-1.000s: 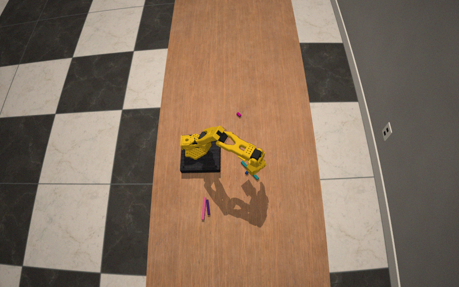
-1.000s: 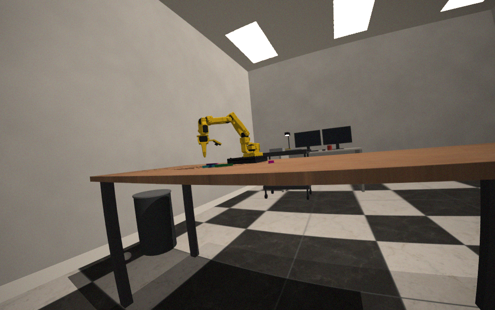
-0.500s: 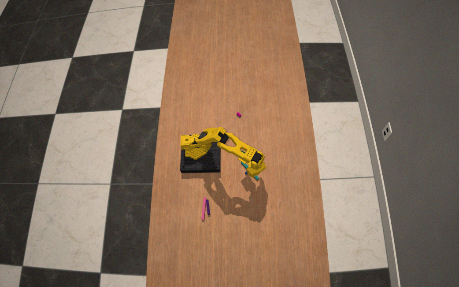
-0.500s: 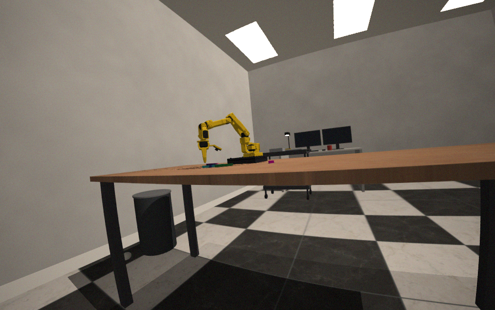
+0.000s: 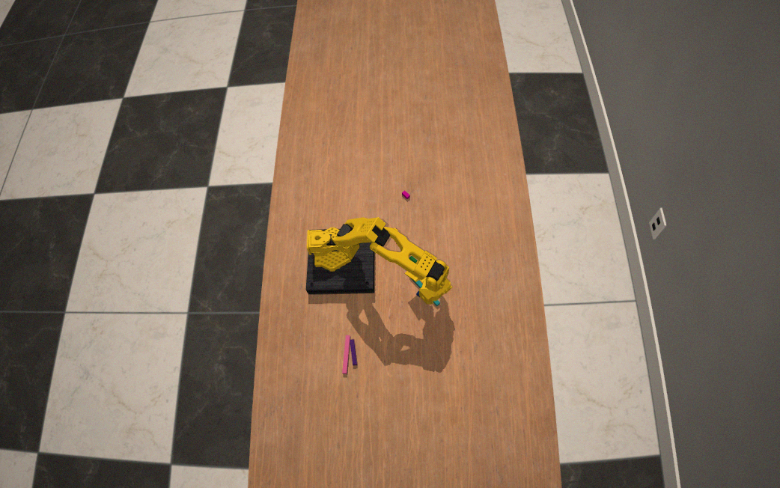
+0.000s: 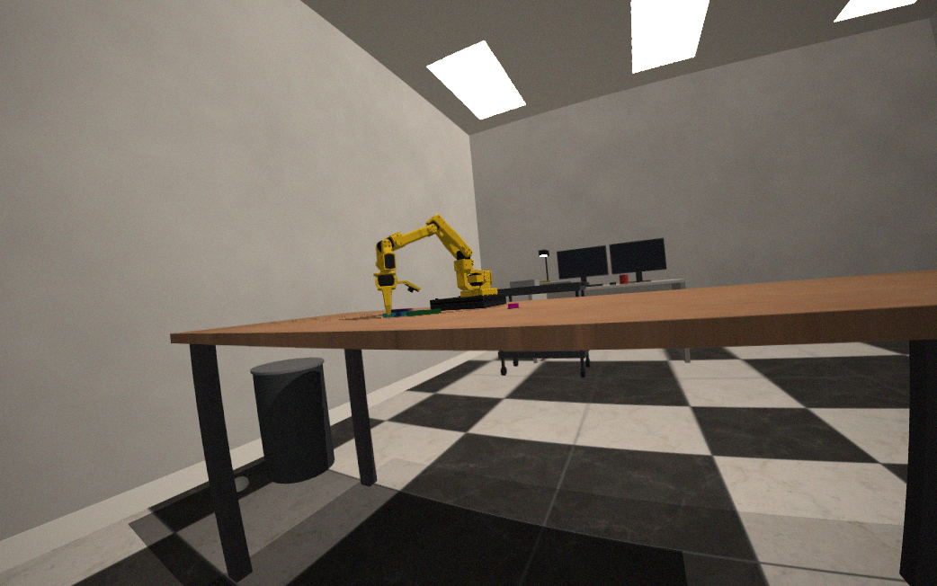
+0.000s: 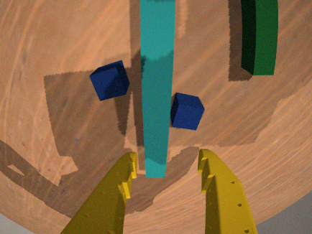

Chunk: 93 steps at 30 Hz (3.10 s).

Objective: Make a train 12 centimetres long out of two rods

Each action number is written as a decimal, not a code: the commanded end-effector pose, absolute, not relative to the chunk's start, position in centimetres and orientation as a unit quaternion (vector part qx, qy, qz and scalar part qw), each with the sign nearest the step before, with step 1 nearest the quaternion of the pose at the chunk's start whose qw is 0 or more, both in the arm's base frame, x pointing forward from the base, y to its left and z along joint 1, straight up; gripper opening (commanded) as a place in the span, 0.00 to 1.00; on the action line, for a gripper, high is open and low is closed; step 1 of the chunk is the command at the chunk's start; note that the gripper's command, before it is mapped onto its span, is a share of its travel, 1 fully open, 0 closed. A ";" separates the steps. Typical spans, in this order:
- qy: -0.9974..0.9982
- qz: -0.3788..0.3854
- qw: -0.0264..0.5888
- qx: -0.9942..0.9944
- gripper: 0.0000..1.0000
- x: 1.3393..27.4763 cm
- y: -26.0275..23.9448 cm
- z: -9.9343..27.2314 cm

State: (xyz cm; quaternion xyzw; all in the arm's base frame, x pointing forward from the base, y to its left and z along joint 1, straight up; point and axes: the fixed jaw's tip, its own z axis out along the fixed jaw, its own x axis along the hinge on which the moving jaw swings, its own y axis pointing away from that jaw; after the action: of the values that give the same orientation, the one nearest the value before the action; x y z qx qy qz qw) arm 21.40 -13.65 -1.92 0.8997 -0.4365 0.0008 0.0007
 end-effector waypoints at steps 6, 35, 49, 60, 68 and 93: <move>-0.434 -0.014 -0.001 0.901 0.19 20.8 -13.4 -3.0; -0.434 -0.014 -0.001 0.901 0.16 20.8 -13.4 -3.0; -0.434 -0.014 -0.001 0.901 0.08 20.8 -13.4 -3.0; -0.434 -0.014 -0.001 0.901 0.01 20.8 -13.4 -3.0; -0.434 -0.014 -0.001 0.901 0.00 20.8 -13.4 -3.0; -0.434 -0.014 -0.001 0.901 0.00 20.8 -13.4 -3.0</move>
State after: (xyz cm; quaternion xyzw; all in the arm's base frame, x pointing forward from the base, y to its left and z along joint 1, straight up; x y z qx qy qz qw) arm 21.21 -13.54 -2.43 0.8997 -0.4365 -0.0018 0.0005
